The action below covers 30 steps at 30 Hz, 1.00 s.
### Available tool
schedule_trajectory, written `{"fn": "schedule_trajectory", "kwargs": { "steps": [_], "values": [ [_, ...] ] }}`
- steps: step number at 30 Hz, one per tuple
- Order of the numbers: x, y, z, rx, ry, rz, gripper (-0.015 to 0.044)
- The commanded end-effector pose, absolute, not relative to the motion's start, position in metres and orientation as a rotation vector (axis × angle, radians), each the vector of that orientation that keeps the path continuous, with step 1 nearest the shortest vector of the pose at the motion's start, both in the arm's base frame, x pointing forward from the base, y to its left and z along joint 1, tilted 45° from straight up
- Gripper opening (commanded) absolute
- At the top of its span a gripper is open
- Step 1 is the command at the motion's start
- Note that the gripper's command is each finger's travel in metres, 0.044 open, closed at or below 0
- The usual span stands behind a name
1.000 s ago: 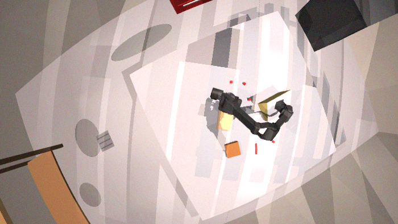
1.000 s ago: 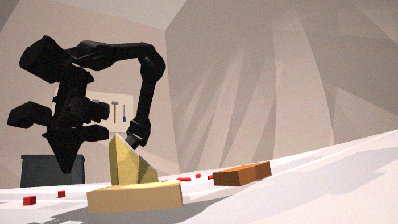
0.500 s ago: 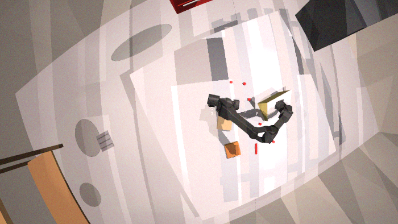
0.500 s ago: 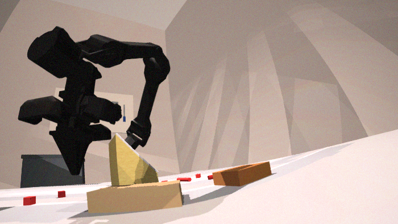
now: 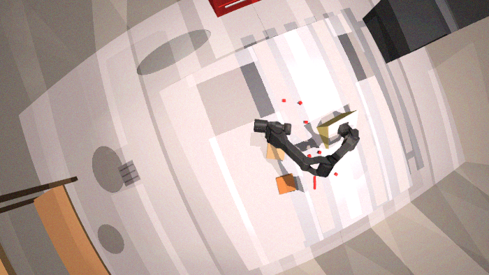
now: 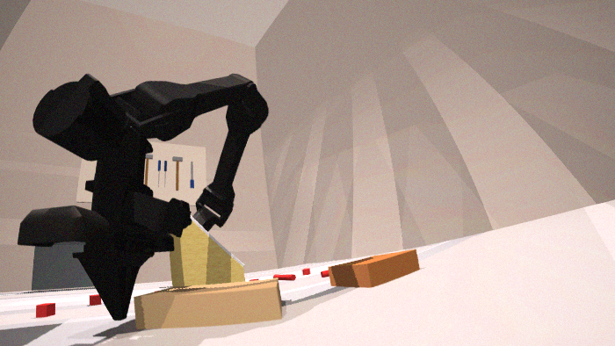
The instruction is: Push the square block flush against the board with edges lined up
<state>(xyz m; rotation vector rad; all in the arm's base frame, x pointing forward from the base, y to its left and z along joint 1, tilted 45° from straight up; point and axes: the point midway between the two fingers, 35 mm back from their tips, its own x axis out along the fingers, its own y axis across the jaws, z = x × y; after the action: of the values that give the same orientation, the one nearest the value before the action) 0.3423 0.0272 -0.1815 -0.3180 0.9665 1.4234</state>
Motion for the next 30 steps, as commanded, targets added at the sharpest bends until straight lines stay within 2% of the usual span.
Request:
{"fn": "schedule_trajectory", "kwargs": {
  "steps": [1, 30],
  "values": [
    [0.344, 0.032, -0.179, -0.314, 0.964, 1.423, 0.0],
    [0.36, 0.059, -0.155, -0.314, 0.964, 1.422, 0.0]
  ]
}}
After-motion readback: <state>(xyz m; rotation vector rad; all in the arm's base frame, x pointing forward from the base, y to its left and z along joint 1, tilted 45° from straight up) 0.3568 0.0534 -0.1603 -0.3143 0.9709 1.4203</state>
